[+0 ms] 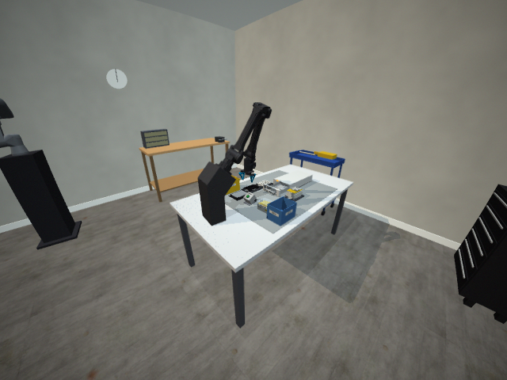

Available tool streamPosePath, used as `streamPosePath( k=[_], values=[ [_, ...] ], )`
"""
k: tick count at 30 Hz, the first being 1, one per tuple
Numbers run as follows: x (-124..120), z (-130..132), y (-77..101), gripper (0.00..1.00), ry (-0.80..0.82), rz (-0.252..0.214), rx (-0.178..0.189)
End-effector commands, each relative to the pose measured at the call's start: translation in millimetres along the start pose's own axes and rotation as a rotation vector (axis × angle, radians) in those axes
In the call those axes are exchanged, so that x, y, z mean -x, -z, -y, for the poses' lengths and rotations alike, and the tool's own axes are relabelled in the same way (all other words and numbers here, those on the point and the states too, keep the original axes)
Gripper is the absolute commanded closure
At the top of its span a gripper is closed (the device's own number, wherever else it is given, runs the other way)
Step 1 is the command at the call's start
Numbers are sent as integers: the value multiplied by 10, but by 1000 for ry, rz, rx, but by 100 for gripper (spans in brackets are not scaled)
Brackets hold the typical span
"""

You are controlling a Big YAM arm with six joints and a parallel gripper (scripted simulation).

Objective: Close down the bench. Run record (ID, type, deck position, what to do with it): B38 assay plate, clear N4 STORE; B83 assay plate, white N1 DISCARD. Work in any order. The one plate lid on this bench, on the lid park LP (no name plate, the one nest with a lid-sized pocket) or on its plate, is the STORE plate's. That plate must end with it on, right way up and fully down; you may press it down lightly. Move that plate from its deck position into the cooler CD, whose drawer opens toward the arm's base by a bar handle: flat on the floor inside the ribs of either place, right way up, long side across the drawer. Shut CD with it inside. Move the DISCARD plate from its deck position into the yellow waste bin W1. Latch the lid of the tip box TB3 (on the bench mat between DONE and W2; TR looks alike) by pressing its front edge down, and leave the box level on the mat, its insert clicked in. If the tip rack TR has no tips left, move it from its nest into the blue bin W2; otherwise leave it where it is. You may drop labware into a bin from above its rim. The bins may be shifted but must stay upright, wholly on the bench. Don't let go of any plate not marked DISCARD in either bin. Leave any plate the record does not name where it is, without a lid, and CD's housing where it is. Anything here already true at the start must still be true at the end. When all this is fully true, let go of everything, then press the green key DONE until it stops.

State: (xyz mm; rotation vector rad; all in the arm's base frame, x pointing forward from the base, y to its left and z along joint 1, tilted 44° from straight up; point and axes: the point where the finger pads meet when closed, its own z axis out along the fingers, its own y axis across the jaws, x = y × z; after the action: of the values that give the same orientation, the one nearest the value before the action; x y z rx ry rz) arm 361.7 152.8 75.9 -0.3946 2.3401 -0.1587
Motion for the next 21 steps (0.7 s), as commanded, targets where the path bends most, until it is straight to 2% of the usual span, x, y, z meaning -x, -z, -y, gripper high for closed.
streamPosePath(
  k=[1,6,9,17,19,20,21],
  values=[
    [-97,-154,-24,0,-185,-5,9],
    [-212,-319,-21,0,-204,-6,9],
    [-186,-361,-17,0,-208,2,11],
    [-419,-618,-15,0,-204,-6,10],
    [-401,-634,-13,0,-204,-5,10],
    [-388,-545,-48,0,-222,-10,-8],
    [-387,-538,-51,0,-224,-10,-9]
  ],
)
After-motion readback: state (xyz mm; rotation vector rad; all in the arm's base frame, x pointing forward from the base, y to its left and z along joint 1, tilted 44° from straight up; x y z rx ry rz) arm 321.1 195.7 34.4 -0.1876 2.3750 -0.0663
